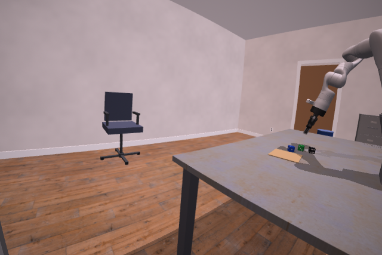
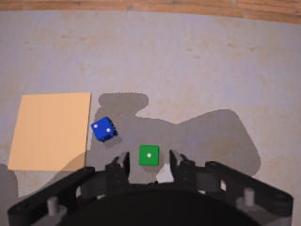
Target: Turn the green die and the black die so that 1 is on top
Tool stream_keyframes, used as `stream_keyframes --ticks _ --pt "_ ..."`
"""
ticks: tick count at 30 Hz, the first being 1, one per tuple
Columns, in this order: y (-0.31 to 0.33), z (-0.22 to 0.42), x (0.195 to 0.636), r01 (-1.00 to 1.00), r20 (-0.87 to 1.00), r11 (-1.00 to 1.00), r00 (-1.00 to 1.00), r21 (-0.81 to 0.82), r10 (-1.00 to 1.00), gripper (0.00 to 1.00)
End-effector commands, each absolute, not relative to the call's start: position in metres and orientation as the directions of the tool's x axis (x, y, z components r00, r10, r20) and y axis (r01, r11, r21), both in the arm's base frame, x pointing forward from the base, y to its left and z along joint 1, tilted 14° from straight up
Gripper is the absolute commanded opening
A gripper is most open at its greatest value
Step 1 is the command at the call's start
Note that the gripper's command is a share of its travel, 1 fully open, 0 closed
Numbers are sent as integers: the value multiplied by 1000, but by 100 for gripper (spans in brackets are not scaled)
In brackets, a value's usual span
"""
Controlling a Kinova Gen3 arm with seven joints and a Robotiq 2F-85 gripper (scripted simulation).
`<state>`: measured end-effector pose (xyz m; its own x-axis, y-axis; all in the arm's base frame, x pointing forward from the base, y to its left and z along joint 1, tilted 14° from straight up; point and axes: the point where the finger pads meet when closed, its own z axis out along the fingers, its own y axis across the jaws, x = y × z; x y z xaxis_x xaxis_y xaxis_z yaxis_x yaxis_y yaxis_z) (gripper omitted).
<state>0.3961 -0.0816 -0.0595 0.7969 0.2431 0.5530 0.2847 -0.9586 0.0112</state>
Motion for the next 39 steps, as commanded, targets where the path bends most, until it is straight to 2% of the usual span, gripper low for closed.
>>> stream_keyframes --ticks 1,22,39 --pt "-81 -48 409 313 526 -948 798 53 293 46" --pt "-79 -42 413 313 288 -948 904 54 315 46" --pt "-76 -34 421 306 255 -950 916 55 310 46"
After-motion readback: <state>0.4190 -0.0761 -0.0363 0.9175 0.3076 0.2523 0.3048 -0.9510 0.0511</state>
